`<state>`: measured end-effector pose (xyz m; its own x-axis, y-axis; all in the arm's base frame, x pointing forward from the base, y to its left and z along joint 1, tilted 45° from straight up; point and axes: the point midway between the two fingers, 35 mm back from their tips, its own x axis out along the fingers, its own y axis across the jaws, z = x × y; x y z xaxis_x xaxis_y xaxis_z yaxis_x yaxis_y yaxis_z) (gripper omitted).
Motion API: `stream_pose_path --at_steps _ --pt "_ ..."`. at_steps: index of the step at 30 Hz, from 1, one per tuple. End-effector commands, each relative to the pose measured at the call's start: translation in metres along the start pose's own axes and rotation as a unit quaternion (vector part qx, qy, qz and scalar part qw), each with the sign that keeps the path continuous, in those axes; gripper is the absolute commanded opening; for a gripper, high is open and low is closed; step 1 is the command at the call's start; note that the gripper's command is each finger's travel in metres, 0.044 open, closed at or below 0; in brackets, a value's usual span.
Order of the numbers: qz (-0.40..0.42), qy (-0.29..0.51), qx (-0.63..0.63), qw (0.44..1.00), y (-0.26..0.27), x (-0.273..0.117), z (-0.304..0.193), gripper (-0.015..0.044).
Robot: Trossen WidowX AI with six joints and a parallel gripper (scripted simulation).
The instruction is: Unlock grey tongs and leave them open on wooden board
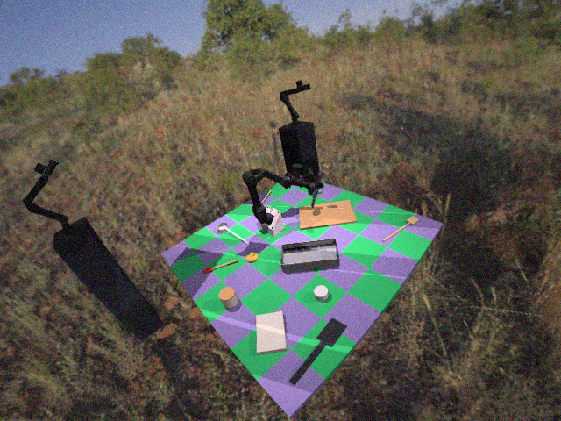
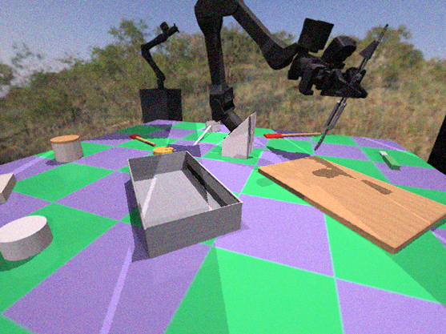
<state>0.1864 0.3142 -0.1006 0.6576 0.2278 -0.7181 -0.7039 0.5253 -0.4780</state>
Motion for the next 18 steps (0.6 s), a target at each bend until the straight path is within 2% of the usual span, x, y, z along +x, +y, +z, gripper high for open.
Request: stream_pose_path --at_steps 1,18 --pt "-0.002 -0.003 -0.001 1.000 -0.0004 -0.0006 0.0016 -0.0150" --pt "0.002 0.021 -0.004 1.000 0.0043 0.0087 0.0018 -0.0150"
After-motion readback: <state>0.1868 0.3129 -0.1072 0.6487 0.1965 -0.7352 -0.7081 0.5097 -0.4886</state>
